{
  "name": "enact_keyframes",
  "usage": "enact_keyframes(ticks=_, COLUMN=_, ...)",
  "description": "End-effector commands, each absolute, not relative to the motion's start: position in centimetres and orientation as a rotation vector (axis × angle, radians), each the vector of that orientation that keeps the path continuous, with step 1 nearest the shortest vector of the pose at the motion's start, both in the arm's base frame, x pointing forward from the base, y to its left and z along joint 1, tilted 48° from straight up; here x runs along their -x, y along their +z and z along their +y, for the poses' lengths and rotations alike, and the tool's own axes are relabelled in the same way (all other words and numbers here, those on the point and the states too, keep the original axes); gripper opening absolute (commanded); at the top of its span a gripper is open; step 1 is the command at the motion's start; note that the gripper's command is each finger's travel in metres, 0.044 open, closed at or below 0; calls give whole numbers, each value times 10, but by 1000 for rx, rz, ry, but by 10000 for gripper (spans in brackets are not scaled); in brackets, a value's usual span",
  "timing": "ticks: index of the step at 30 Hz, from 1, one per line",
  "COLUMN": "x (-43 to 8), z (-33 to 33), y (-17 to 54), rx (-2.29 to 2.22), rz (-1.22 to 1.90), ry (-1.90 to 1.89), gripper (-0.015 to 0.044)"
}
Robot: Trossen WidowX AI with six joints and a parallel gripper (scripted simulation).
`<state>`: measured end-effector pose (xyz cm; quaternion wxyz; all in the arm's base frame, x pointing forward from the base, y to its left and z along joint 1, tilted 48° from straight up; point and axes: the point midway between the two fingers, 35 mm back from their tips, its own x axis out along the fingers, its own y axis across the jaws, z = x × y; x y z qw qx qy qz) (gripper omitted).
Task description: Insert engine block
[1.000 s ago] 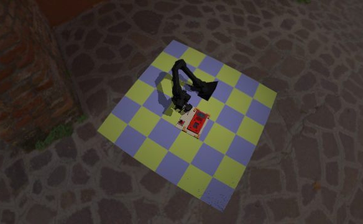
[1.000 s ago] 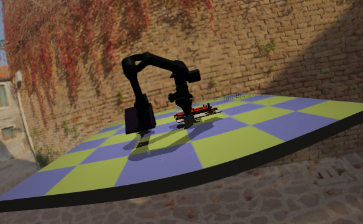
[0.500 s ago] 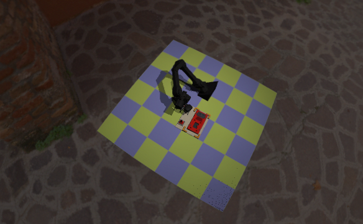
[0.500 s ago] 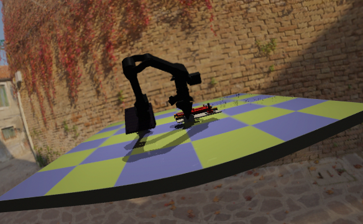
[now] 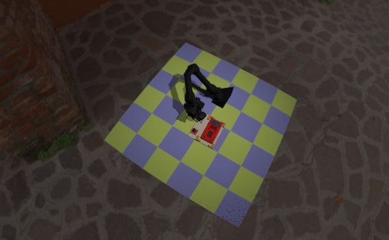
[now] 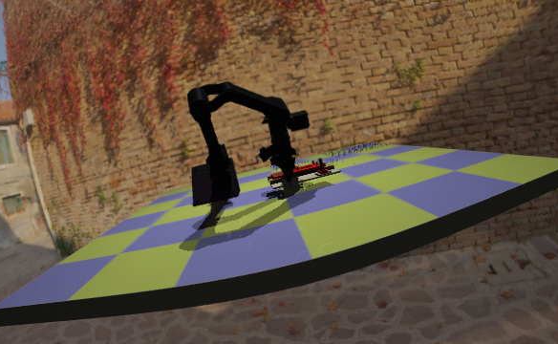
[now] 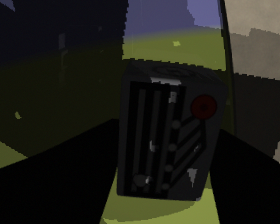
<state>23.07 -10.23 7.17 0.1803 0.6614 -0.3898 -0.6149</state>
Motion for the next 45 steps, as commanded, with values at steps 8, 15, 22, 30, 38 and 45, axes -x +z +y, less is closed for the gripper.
enact_keyframes(ticks=8, x=-239, z=-79, y=90, rx=-1880, rz=-1083, ry=-1737, gripper=0)
enact_keyframes(ticks=15, x=-242, z=-63, y=103, rx=-1885, rz=-1073, ry=-1737, gripper=0)
enact_keyframes(ticks=22, x=-243, z=-47, y=117, rx=-1883, rz=-1064, ry=-1737, gripper=0)
enact_keyframes(ticks=30, x=-241, z=-29, y=135, rx=-1877, rz=-1057, ry=-1734, gripper=0)
enact_keyframes(ticks=38, x=-238, z=-12, y=152, rx=-1869, rz=-1055, ry=-1727, gripper=0)
enact_keyframes(ticks=45, x=-244, z=-8, y=148, rx=-1938, rz=-1181, ry=-1700, gripper=0)
